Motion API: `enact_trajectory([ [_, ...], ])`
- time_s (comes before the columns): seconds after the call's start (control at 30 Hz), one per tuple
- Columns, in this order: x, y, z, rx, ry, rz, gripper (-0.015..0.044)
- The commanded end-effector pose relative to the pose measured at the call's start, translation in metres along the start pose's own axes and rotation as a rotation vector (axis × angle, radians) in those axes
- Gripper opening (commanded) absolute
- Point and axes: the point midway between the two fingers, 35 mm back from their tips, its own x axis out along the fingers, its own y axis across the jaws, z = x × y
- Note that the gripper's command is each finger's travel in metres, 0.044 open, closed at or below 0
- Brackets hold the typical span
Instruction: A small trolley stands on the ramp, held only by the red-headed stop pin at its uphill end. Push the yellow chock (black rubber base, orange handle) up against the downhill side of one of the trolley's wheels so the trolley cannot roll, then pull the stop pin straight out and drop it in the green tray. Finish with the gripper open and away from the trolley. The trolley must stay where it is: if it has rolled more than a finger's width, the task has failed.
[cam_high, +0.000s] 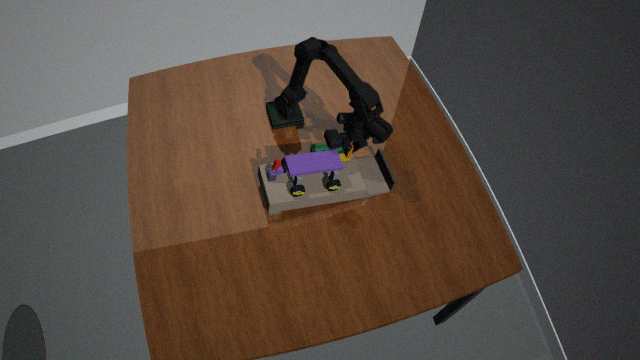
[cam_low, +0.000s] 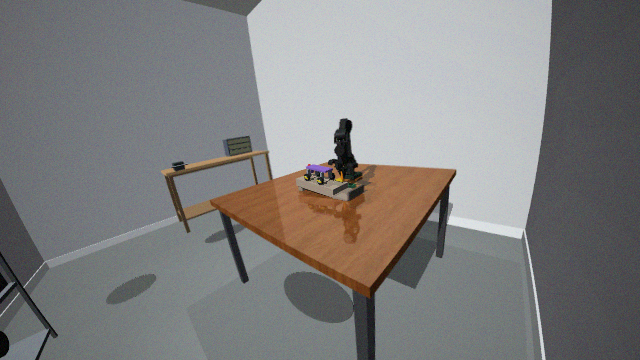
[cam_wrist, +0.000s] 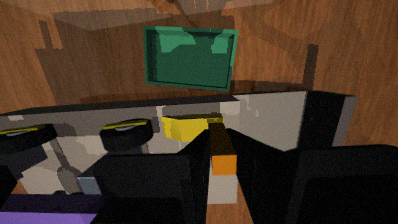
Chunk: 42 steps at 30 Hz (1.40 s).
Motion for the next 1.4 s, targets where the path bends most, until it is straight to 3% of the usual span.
enact_trajectory([
  [0.0, 0.000, 0.005, 0.000, -0.004, -0.002, 0.007, 0.0000],
  [0.7, -0.002, 0.013, -0.002, -0.002, 0.000, -0.001, 0.0000],
  [0.93, -0.002, 0.013, -0.002, -0.002, 0.000, -0.001, 0.0184],
  [1.37, -0.041, 0.012, 0.000, -0.004, -0.002, 0.008, 0.0190],
])
